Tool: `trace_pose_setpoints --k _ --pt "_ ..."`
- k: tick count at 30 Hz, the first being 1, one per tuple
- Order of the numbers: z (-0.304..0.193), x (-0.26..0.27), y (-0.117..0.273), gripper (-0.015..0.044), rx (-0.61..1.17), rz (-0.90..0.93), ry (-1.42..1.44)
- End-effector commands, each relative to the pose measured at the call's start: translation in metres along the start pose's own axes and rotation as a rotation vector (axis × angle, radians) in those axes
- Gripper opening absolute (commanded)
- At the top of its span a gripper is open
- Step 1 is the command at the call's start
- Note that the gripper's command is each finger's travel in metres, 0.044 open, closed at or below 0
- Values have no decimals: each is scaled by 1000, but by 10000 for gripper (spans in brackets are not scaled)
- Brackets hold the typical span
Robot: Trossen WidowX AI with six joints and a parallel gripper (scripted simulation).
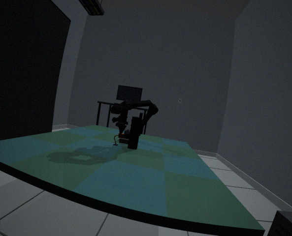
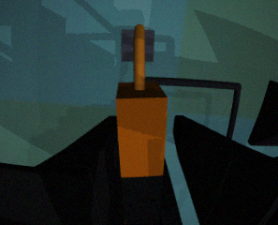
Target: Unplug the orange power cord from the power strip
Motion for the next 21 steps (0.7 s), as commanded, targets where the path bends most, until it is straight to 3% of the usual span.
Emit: trace_pose_setpoints --k 1,10,12,21 --pt "0 0 1 101 -1 -1 0" --pt "0 0 1 41 -1 -1 0" --pt "1 0 1 0 -1 -1 -1" --pt "13 2 2 0 -2 0 -2"
Point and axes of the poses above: the point midway between the two fingers, 35 mm back from their tips, its own y axis back along the fingers, its own x axis across the jaws, z = x × y, the point moved 10 cm from there along y, back along the fingers, and after that the axes turned 2 degrees about -y, right-handed, at the moved point
